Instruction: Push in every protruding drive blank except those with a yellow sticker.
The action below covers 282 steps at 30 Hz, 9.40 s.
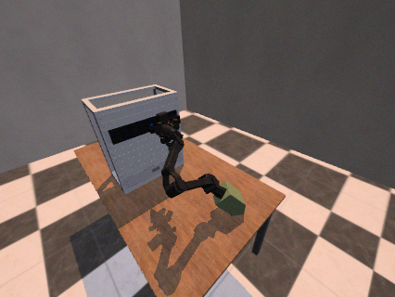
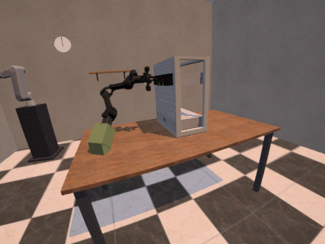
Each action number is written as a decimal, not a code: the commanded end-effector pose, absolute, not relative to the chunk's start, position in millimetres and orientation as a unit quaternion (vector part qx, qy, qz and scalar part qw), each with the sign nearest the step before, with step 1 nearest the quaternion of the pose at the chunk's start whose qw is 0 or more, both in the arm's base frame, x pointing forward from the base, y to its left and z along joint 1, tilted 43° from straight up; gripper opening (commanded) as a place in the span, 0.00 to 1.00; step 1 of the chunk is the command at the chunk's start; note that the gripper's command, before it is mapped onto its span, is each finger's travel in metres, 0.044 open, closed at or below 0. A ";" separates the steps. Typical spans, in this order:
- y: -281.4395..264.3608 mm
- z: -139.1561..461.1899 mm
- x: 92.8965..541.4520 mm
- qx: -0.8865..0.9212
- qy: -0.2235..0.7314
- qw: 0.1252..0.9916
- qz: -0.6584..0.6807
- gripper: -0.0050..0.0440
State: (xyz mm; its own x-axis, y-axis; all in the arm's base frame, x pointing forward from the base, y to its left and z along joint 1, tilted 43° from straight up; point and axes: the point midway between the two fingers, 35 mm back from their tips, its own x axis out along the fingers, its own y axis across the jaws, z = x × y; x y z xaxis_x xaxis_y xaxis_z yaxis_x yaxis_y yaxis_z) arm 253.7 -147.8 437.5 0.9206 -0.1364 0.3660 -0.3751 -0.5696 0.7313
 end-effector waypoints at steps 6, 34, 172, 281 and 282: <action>-142.8 429.3 221.7 0.874 -0.147 0.442 0.140 0.10; -195.3 379.6 226.8 0.874 -0.147 0.442 0.140 0.10; -244.3 379.6 300.4 0.874 -0.147 0.442 0.140 0.10; -246.6 385.9 307.3 0.874 -0.147 0.442 0.140 0.10; -246.6 386.1 307.5 0.874 -0.147 0.442 0.140 0.10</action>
State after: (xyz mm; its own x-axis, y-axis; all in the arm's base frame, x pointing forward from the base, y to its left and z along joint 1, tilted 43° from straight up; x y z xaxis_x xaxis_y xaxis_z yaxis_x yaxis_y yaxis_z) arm 308.0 -243.8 373.3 0.9296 -0.1193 0.3488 -0.3493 -0.5873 0.7301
